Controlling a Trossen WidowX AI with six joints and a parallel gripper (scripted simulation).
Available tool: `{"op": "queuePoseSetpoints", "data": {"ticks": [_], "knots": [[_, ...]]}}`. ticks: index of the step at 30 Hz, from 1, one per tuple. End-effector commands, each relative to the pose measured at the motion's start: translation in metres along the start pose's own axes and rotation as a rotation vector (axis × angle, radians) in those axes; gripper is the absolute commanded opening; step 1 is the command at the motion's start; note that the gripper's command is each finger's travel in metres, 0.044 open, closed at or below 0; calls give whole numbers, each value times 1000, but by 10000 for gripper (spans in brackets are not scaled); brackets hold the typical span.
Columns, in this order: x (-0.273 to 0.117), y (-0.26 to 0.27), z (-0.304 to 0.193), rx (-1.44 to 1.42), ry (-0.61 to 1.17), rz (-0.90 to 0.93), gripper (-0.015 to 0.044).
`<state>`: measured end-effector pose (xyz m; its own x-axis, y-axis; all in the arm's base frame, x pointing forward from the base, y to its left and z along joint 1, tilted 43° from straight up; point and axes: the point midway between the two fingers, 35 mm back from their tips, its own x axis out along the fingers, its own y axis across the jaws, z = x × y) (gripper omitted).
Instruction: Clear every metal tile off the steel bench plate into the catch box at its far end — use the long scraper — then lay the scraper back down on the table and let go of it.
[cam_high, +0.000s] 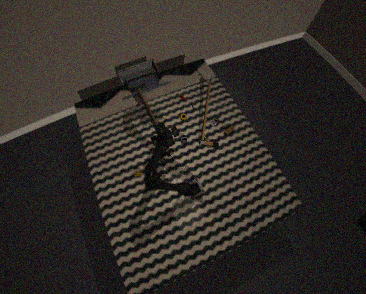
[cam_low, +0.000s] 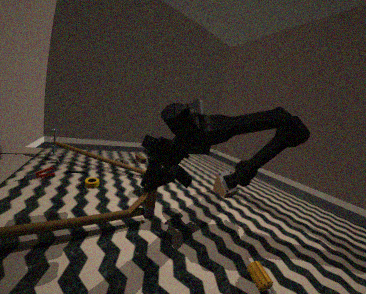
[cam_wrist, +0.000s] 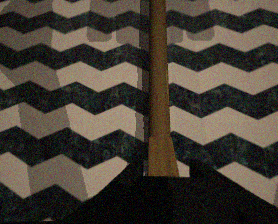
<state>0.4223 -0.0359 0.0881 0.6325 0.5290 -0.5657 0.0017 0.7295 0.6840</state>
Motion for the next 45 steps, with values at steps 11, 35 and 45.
{"op": "queuePoseSetpoints", "data": {"ticks": [11,35,45], "knots": [[-17,1,-16,-9,-16,2,0],[-35,-2,-51,-8,-19,2,0],[-42,-3,-66,-7,-20,2,0]]}}
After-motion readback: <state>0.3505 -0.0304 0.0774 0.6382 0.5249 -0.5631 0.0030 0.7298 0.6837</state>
